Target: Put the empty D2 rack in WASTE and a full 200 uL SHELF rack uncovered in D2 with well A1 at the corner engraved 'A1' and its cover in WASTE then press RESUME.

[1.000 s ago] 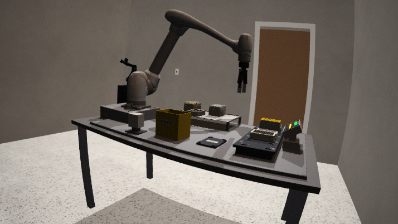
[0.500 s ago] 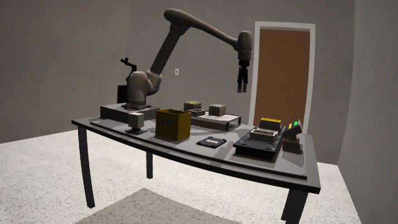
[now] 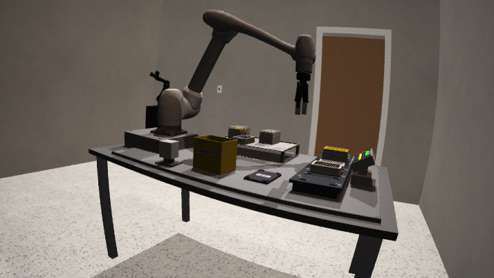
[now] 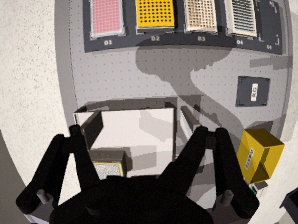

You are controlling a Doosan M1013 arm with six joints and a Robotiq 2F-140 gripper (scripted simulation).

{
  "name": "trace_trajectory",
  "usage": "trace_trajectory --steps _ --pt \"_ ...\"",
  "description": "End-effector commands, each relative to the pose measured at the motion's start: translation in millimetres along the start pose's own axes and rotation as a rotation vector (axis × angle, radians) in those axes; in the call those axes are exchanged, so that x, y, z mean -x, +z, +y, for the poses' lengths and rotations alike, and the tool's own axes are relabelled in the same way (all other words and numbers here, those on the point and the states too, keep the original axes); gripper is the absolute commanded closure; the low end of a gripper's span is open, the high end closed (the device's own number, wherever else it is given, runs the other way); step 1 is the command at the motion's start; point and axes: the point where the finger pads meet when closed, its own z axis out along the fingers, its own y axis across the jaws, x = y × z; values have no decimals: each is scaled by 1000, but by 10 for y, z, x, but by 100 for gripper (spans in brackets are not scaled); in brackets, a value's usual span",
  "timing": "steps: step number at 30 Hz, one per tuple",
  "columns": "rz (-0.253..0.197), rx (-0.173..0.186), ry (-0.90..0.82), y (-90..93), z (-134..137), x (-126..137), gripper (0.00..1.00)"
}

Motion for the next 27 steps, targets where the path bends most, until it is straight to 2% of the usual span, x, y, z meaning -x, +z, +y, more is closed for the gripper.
trace_trajectory --steps 1,8,10,25,27 --pt "0 0 0 -12 133 -44 23" --pt "0 0 0 -37 464 -154 23" --pt "0 0 0 -37 464 -154 23" --pt "0 0 0 -89 1174 -390 23" --pt "0 0 0 -89 1174 -390 23"
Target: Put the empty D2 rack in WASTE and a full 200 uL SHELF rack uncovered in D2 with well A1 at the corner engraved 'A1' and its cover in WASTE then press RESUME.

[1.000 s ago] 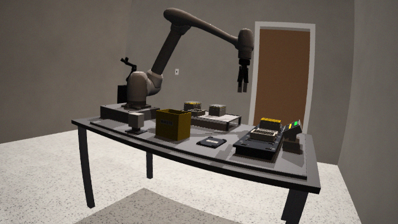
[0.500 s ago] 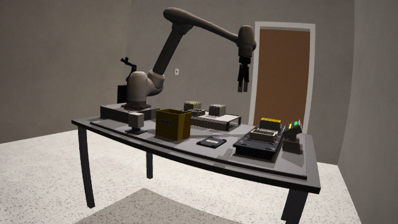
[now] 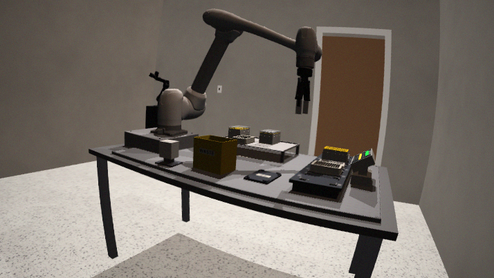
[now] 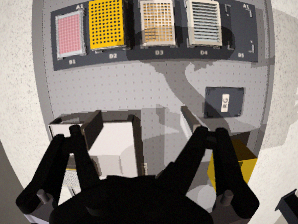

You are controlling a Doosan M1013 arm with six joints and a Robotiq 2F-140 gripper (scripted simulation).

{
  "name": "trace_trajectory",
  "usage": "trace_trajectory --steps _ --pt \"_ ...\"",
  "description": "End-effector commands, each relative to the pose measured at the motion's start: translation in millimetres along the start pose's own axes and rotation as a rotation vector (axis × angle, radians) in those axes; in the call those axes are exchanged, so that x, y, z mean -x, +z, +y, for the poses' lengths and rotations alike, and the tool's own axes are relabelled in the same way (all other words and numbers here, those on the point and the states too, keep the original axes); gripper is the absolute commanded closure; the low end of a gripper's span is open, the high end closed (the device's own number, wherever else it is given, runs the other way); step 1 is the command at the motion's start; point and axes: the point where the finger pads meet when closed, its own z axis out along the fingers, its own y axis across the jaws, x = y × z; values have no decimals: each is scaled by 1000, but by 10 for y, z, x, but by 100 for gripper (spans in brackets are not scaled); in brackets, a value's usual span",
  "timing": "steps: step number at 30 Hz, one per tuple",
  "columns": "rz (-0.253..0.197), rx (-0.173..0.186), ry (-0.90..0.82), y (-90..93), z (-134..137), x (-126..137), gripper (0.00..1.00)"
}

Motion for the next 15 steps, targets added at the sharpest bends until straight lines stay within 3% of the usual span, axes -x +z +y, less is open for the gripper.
trace_trajectory --steps 1,9,15 --pt "0 0 1 -7 71 -21 23" --pt "0 0 1 -33 436 -142 23" --pt "0 0 -59 -34 358 -14 23"
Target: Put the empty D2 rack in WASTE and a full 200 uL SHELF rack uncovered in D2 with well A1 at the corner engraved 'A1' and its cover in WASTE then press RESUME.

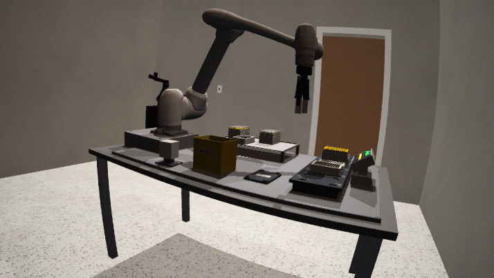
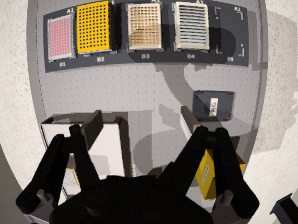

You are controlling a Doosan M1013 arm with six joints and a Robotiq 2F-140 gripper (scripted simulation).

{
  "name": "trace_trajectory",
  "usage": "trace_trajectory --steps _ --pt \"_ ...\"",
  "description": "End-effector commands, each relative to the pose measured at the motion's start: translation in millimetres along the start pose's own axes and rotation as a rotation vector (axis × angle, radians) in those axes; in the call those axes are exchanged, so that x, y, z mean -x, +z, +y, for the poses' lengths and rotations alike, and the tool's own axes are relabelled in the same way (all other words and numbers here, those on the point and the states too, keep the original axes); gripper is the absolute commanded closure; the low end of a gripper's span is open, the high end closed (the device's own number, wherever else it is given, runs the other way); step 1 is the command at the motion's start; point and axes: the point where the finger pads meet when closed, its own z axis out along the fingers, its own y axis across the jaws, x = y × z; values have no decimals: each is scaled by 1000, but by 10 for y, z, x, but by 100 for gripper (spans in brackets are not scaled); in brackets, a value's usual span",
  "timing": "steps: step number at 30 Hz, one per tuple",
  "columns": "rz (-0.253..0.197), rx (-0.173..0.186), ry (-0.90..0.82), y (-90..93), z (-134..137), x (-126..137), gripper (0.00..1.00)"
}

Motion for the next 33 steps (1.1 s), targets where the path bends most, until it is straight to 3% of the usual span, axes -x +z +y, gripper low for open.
trace_trajectory --steps 1,33 --pt "0 0 -34 6 -35 66 23" --pt "0 0 -614 5 -811 1291 23"
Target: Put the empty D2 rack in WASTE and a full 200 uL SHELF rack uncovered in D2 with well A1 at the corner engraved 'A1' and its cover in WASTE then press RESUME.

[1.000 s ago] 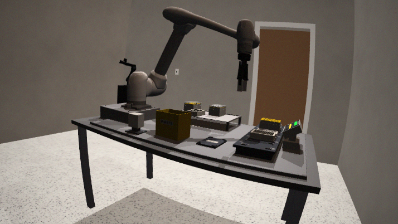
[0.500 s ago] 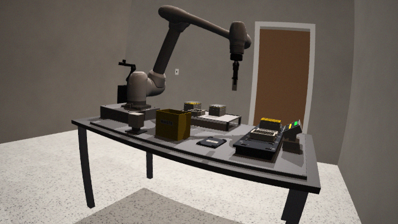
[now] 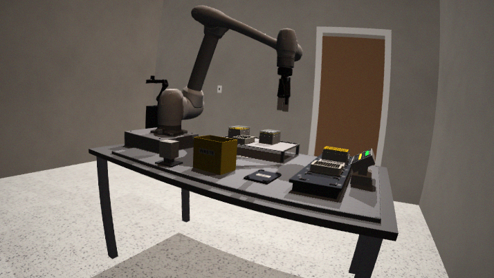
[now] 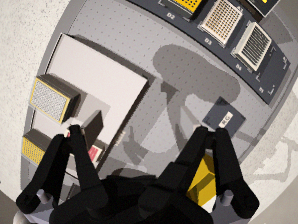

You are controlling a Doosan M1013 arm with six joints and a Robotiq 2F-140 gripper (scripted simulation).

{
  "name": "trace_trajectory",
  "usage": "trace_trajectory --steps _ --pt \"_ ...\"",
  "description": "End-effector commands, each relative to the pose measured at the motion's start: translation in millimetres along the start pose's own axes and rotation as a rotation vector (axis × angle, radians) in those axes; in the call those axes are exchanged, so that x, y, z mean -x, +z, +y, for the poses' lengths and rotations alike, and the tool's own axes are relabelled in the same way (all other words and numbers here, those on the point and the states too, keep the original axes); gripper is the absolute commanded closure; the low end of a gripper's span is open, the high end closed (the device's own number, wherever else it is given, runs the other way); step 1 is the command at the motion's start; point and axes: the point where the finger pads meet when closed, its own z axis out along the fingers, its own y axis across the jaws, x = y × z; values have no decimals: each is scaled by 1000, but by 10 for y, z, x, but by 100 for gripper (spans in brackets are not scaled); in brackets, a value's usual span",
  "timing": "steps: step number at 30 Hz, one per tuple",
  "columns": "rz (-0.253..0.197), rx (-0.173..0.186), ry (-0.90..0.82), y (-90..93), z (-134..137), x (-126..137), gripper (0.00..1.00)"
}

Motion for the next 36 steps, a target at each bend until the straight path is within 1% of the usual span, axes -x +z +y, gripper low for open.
trace_trajectory --steps 1,3,18,20,35,36 --pt "0 0 -60 -1 -135 64 23" --pt "0 0 -60 -1 -135 64 23" --pt "0 0 -360 -1 -817 378 23" --pt "0 0 -360 -1 -817 378 23" --pt "0 0 -660 -1 -1498 692 23" --pt "0 0 -660 -1 -1498 692 23"
